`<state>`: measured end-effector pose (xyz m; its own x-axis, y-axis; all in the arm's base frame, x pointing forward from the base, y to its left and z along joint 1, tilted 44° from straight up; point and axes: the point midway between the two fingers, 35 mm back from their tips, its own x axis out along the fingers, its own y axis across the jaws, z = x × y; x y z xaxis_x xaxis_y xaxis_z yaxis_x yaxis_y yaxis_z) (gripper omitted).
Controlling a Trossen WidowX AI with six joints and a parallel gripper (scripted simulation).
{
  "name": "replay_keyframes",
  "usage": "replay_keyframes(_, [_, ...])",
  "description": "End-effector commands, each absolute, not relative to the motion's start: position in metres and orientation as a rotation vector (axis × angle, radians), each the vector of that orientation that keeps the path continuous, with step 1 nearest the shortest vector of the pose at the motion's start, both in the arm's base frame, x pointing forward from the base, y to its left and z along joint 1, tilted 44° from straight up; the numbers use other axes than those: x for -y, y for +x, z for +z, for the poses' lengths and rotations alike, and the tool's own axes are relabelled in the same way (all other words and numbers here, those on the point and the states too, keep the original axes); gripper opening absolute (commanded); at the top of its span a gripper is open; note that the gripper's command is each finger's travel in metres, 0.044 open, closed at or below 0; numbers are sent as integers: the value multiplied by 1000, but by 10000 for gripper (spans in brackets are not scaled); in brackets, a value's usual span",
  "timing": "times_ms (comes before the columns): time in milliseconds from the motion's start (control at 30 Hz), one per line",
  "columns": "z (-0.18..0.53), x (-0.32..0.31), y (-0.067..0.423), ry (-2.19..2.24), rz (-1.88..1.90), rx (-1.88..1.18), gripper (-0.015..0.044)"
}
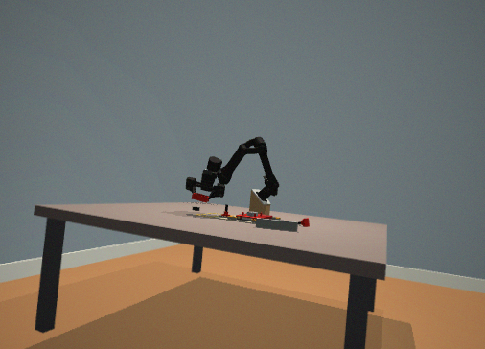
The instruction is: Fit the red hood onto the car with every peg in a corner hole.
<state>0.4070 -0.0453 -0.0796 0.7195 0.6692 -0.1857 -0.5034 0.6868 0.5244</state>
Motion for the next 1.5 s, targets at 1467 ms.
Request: replay_keyframes(1467, [-80,45,407,-627,779,47,0])
